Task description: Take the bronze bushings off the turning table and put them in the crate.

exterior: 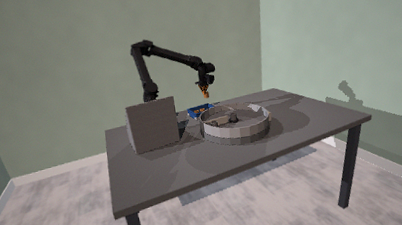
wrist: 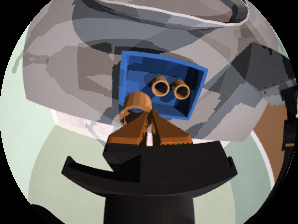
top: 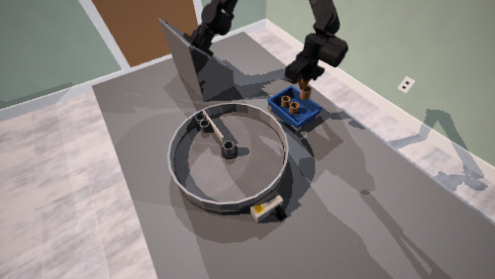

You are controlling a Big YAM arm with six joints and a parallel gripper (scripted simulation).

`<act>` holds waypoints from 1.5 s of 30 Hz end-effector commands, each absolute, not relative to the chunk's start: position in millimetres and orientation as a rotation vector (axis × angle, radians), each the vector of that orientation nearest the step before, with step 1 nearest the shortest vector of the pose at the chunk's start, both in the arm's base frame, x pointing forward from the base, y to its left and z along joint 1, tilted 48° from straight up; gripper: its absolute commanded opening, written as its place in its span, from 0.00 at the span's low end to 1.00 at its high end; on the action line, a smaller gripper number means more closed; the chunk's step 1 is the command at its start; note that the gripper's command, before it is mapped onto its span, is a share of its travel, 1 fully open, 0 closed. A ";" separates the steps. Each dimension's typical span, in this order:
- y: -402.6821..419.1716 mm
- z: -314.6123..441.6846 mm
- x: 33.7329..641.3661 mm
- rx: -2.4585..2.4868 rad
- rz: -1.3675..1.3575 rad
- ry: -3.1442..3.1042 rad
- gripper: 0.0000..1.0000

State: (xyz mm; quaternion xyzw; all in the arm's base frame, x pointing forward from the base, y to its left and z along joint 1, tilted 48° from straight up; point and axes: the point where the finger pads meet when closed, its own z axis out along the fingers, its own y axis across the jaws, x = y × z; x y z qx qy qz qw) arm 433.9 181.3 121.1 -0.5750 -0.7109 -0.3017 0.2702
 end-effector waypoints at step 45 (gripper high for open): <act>178.5 140.7 449.7 -1.603 -0.833 -1.888 0.00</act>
